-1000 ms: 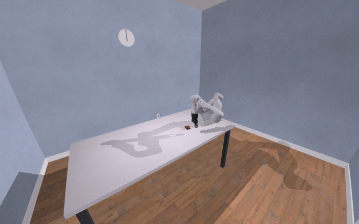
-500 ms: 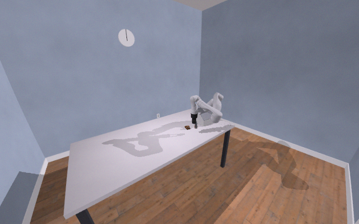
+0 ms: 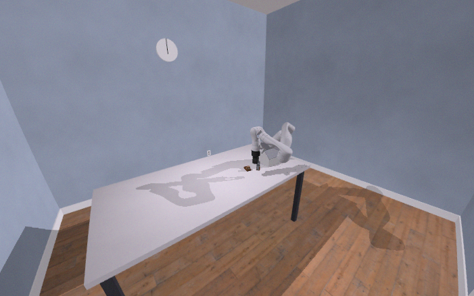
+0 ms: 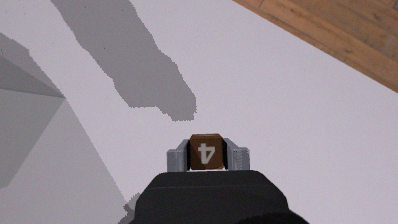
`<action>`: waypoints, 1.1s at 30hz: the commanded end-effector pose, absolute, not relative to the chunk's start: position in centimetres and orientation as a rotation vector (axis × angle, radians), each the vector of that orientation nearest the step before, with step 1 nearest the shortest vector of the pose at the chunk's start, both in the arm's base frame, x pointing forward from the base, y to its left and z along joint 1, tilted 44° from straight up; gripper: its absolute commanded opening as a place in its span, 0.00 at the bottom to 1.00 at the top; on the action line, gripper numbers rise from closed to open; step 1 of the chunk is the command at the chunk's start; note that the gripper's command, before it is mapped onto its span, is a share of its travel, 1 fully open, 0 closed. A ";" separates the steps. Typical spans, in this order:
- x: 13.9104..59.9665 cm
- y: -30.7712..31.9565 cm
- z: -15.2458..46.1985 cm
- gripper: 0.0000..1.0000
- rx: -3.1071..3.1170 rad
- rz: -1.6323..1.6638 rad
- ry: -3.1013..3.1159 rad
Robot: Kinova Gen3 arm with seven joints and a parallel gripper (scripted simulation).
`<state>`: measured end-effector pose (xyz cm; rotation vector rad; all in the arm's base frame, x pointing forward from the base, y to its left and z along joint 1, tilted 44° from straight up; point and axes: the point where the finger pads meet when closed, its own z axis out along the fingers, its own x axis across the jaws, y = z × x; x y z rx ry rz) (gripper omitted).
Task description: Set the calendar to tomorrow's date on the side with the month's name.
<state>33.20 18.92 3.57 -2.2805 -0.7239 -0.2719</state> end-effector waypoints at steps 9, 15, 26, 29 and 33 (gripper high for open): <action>33.4 18.9 3.3 0.57 -2.314 -0.217 -0.587; 33.5 18.9 3.3 0.57 -2.322 -0.202 -0.549; 33.5 18.9 3.2 0.57 -2.326 -0.194 -0.529; 33.5 18.9 3.2 0.57 -2.326 -0.194 -0.529; 33.5 18.9 3.2 0.57 -2.335 -0.196 -0.529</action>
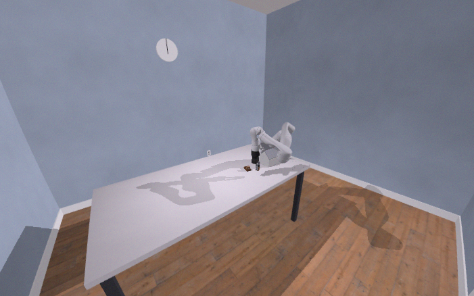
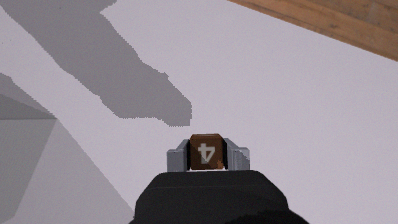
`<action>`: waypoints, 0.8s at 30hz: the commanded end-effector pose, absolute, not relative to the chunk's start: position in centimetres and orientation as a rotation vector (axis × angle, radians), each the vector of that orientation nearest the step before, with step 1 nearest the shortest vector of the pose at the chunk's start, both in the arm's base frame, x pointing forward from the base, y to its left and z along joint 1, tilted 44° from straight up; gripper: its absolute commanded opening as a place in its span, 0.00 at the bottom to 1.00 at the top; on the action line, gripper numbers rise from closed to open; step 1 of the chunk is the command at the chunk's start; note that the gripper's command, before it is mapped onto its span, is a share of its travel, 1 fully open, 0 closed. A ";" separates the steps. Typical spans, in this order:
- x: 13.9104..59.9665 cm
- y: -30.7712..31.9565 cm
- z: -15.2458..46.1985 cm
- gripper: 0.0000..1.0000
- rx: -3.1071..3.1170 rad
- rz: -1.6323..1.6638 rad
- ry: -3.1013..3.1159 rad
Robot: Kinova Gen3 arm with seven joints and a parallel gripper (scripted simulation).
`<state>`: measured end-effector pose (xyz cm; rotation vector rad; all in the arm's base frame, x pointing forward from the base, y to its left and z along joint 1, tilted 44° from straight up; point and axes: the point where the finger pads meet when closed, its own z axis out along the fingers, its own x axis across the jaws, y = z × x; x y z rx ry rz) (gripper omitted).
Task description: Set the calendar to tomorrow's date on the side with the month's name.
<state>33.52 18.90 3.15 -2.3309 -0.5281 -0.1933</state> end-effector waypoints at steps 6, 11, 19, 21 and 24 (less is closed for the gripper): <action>33.5 19.0 3.2 0.57 -2.403 -0.214 -0.532; 33.5 19.1 3.3 0.57 -2.468 -0.240 -0.530; 33.3 19.3 3.2 0.57 -2.698 -0.312 -0.530; 33.3 19.4 3.3 0.57 -2.762 -0.339 -0.527; 33.3 19.5 3.3 0.57 -2.856 -0.371 -0.524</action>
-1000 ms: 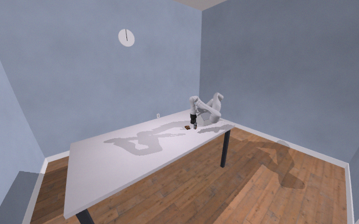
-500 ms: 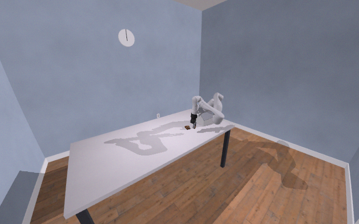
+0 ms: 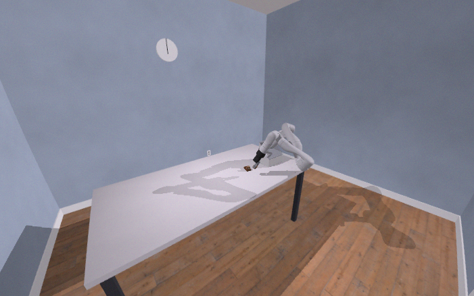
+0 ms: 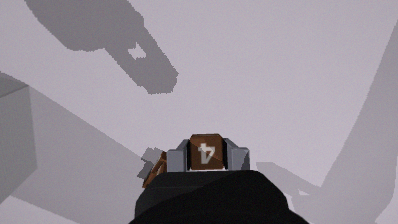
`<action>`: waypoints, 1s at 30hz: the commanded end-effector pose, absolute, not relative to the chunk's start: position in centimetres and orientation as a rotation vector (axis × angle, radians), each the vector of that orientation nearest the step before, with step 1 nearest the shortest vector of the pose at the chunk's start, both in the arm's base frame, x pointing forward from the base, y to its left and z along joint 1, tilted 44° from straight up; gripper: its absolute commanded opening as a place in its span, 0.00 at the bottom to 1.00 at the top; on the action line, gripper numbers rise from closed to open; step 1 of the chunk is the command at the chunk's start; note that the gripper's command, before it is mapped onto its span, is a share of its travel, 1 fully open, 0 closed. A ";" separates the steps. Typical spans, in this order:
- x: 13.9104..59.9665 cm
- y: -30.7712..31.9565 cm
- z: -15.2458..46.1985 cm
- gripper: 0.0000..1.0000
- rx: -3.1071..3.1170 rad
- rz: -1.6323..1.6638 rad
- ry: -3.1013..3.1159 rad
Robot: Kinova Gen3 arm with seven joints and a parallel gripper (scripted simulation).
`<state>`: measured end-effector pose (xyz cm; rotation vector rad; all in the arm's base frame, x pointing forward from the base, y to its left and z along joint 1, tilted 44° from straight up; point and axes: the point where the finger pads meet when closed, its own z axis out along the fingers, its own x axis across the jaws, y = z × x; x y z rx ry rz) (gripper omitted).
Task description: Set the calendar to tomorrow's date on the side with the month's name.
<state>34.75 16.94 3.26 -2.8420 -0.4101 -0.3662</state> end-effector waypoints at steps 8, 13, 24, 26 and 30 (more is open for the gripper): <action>33.2 19.7 3.4 0.57 -3.020 -0.442 -0.514; 33.1 19.8 3.3 0.57 -3.132 -0.481 -0.505; 33.1 19.9 3.4 0.57 -3.262 -0.538 -0.492; 33.1 20.0 3.4 0.57 -3.277 -0.548 -0.490; 33.1 20.0 3.5 0.57 -3.293 -0.561 -0.488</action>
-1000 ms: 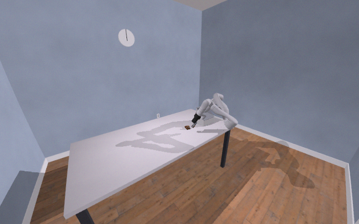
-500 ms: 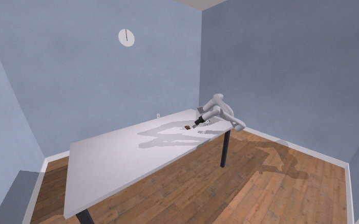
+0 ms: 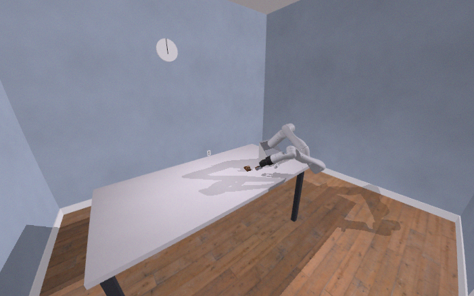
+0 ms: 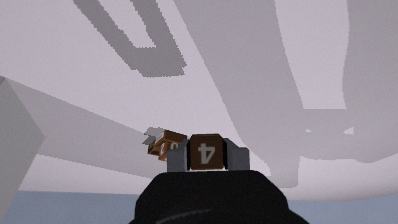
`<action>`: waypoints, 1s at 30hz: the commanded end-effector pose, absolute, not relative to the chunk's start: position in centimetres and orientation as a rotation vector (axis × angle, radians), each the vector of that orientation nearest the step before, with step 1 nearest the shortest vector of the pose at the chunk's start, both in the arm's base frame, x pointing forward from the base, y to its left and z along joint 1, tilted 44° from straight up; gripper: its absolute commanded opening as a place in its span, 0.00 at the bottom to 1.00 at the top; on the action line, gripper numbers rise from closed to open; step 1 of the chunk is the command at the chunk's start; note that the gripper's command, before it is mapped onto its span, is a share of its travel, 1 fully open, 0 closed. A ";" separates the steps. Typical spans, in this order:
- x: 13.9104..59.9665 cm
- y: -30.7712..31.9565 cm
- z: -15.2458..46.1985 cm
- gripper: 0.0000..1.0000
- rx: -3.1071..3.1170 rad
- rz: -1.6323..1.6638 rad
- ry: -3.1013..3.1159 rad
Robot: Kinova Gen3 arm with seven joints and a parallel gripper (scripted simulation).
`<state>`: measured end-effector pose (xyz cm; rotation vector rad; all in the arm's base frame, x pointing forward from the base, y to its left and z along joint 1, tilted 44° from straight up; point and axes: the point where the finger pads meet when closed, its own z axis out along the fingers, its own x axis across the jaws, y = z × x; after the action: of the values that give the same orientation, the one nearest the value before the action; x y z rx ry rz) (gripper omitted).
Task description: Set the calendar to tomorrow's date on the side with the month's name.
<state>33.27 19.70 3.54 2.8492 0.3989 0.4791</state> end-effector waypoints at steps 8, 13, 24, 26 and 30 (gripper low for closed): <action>33.1 20.0 3.5 0.57 2.832 0.485 0.419; 33.1 20.2 3.3 0.57 2.832 0.484 0.419; 33.1 22.0 1.5 0.57 2.832 0.484 0.419; 33.1 22.2 1.2 0.57 2.832 0.484 0.419; 33.1 23.0 0.5 0.57 2.832 0.484 0.419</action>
<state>33.16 22.71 0.81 2.8409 0.4043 0.4856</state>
